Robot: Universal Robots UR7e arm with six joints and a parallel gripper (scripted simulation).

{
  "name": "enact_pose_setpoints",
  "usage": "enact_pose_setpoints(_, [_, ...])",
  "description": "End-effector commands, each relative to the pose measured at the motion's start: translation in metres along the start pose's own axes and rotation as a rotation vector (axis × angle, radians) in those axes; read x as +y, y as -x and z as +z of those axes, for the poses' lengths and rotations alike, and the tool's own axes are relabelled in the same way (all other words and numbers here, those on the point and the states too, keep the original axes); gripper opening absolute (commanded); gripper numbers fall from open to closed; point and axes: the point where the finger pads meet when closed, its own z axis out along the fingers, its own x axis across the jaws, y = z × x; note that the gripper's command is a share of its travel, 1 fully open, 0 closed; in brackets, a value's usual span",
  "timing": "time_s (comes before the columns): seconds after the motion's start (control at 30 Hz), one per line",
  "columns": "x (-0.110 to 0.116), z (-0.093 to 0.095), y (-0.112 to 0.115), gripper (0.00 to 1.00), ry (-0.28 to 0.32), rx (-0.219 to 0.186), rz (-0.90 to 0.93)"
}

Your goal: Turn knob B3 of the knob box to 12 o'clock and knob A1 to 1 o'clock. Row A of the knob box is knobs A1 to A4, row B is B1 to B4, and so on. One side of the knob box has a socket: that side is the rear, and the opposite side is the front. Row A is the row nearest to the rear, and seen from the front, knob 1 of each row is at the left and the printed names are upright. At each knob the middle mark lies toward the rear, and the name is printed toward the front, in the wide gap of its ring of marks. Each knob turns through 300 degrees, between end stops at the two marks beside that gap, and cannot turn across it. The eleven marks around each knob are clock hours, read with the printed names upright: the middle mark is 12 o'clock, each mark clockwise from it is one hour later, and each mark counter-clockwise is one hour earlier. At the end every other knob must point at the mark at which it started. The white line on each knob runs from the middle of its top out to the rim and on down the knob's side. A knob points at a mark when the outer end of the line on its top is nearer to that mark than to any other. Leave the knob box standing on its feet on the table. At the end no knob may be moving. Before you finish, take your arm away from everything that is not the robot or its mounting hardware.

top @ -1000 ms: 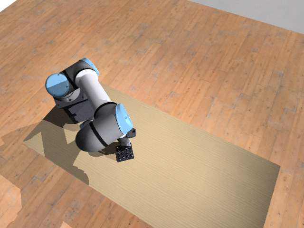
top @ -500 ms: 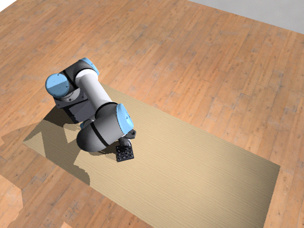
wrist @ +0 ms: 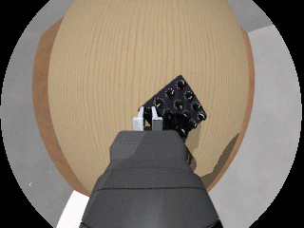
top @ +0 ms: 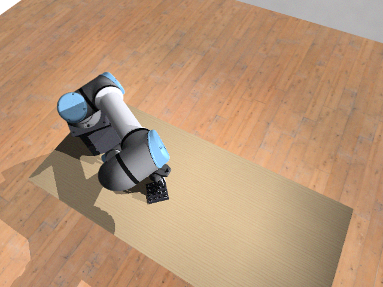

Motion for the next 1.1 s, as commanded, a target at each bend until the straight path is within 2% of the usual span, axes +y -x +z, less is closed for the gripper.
enact_pose_setpoints(0.0, [-0.0004,-0.0003,0.0000,0.30,0.001,0.004,0.108])
enact_pose_setpoints(1.07, [-0.0004,-0.0003,0.0000,0.30,0.000,0.004,0.645])
